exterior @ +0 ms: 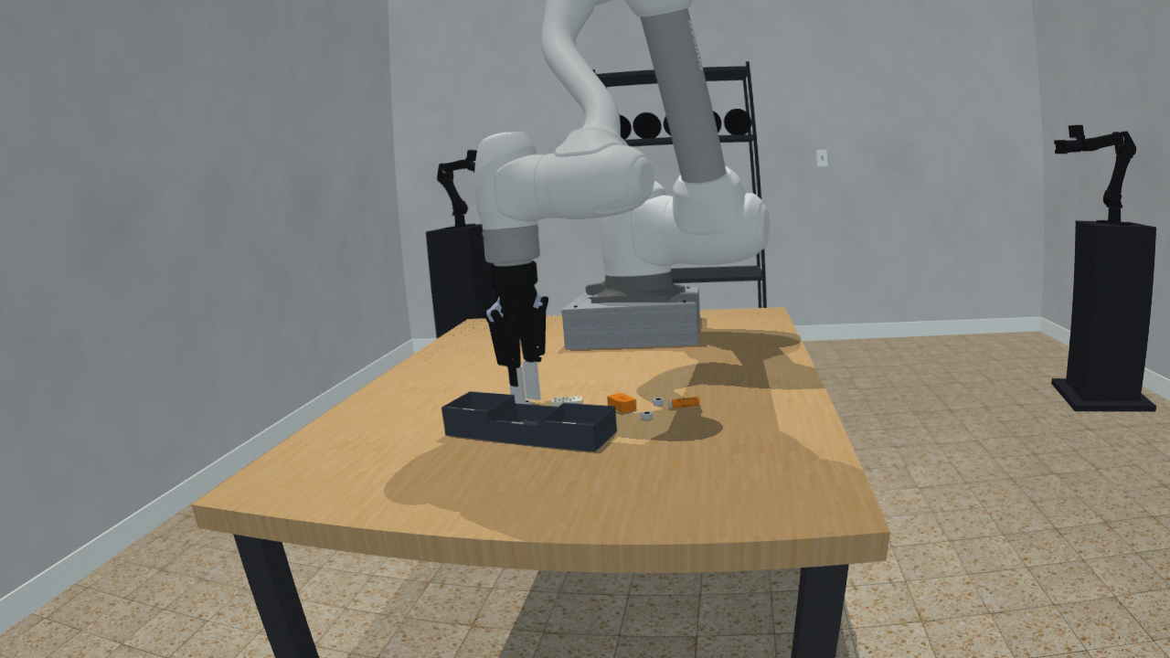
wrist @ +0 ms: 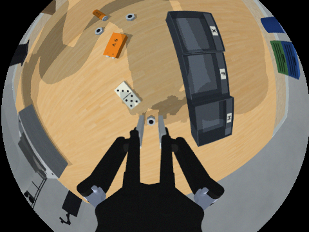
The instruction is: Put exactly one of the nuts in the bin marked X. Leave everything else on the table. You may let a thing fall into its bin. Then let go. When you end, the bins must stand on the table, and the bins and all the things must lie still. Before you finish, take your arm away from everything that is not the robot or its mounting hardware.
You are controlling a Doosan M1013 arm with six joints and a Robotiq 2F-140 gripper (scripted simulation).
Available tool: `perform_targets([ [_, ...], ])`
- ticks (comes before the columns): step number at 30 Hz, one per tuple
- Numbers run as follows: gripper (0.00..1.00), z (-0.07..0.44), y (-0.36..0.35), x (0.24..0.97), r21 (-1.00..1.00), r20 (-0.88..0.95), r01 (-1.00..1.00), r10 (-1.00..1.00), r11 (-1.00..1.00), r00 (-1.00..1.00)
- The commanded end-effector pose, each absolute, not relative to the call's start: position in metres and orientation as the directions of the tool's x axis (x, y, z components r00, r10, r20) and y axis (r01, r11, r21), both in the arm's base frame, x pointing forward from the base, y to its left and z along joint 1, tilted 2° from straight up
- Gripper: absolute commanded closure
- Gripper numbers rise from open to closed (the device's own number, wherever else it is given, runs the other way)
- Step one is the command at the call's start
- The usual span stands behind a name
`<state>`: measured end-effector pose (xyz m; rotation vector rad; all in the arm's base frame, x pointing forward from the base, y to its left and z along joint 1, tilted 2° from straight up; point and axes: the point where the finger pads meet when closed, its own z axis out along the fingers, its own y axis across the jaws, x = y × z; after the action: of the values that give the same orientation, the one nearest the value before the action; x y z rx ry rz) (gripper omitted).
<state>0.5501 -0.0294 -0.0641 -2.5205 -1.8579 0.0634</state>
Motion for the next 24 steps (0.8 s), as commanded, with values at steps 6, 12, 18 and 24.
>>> perform_targets([
  [6, 0.81, -0.0699, -0.0294, 0.5499, -0.032, -0.027, 0.955, 0.955, -0.296, 0.295],
  [12, 0.81, -0.0699, -0.0294, 0.5499, -0.032, -0.027, 0.955, 0.955, -0.296, 0.295],
  [18, 0.93, -0.0699, -0.0294, 0.5499, -0.032, -0.027, 0.955, 0.955, -0.296, 0.295],
  [24, 0.93, -0.0699, -0.0294, 0.5499, -0.032, -0.027, 0.955, 0.955, -0.296, 0.295],
])
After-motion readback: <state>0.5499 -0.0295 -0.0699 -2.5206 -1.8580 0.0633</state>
